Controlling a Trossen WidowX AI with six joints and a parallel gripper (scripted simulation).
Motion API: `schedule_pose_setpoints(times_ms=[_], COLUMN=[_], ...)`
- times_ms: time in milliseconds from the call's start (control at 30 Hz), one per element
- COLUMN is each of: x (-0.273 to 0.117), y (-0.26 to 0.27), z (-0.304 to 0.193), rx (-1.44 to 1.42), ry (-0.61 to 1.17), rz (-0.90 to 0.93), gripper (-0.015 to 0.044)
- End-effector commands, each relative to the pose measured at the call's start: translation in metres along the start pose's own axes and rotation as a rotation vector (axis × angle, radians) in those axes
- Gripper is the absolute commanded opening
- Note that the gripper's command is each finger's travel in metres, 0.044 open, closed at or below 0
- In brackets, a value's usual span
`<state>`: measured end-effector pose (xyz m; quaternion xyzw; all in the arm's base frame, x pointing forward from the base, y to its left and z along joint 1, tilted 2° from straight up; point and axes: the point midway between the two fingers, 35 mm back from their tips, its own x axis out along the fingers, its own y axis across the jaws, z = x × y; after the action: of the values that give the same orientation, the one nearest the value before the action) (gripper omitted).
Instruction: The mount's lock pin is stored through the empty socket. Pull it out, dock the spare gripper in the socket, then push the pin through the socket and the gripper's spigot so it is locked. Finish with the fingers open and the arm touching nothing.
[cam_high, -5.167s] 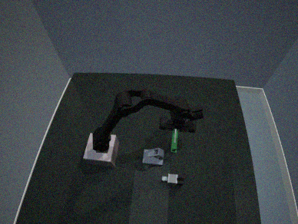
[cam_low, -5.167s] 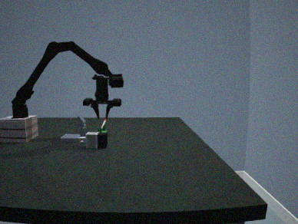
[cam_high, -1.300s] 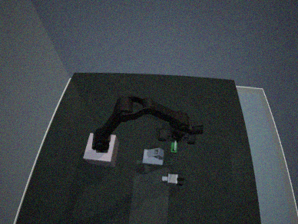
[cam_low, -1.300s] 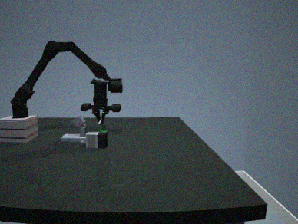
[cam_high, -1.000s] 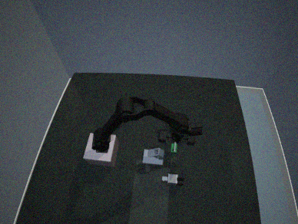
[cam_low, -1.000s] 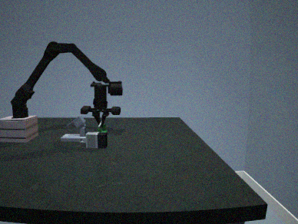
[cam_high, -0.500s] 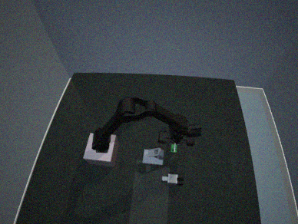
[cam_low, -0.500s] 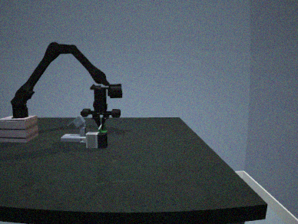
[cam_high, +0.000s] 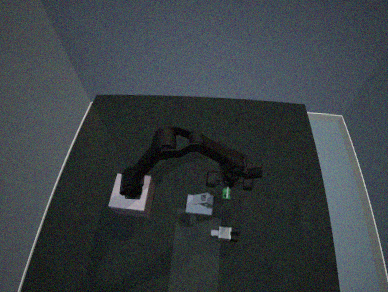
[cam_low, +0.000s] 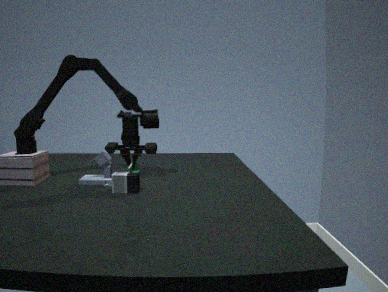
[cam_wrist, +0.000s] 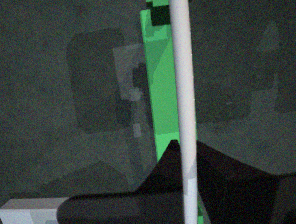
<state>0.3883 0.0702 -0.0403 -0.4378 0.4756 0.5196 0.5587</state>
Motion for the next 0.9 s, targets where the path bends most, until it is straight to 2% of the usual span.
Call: schedule_pose_setpoints(times_ms=[0, 767, 867], x=[0.0056, 0.0016, 0.0016], y=[0.0010, -0.0001, -0.0001], z=[-0.0011, -0.0002, -0.0002], rx=[-0.003, 0.000, 0.000], ry=[0.001, 0.000, 0.000], rz=[0.005, 0.001, 0.001], gripper=[0.0000, 0.0000, 0.0079])
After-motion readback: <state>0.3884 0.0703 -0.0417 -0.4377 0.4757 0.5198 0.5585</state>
